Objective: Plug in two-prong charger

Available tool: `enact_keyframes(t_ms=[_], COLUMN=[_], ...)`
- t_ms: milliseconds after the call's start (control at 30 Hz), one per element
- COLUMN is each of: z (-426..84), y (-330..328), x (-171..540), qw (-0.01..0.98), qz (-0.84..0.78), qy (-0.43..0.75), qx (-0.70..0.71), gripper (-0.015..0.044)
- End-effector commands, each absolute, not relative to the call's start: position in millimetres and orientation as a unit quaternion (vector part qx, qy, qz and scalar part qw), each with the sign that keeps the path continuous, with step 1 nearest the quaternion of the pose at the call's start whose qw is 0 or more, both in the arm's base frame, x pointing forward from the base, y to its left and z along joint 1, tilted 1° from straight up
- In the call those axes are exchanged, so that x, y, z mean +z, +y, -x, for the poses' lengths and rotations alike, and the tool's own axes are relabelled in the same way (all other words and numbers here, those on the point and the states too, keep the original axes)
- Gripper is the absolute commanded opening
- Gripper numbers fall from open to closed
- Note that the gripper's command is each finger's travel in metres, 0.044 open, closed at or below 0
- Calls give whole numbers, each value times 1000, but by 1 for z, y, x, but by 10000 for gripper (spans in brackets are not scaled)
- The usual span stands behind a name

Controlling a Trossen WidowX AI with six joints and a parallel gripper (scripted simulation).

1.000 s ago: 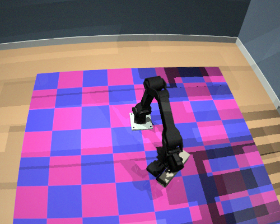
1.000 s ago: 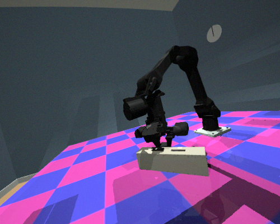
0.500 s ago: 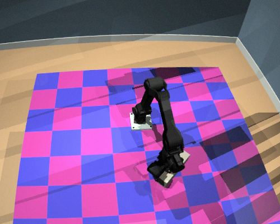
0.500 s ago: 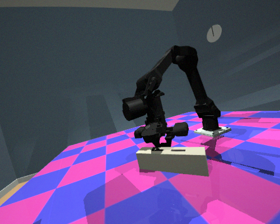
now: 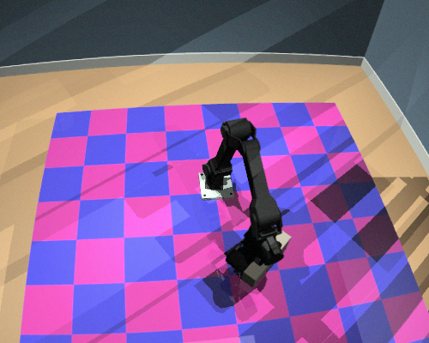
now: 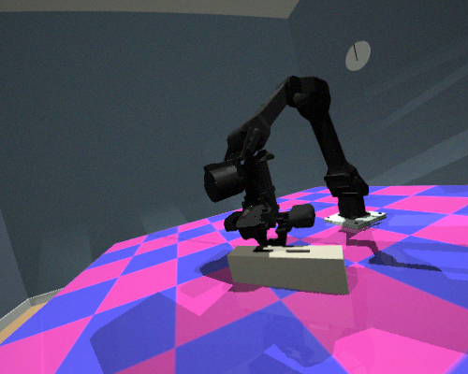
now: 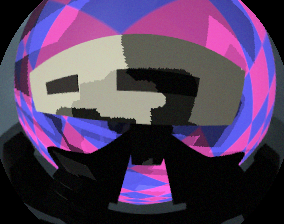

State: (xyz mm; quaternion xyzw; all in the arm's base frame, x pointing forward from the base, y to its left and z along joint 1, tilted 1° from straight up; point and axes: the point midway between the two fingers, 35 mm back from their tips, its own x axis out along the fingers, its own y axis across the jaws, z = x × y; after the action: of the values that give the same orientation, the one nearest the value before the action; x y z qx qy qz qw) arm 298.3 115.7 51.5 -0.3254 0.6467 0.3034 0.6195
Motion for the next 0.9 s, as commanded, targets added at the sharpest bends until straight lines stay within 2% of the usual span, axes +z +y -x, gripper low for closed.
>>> enact_keyframes(t_ms=[0, 867], z=[-301, -307], y=[118, 127], x=[53, 53], qw=[624, 624], qz=[324, 324], qy=[643, 643], qx=[304, 304], gripper=[0, 0])
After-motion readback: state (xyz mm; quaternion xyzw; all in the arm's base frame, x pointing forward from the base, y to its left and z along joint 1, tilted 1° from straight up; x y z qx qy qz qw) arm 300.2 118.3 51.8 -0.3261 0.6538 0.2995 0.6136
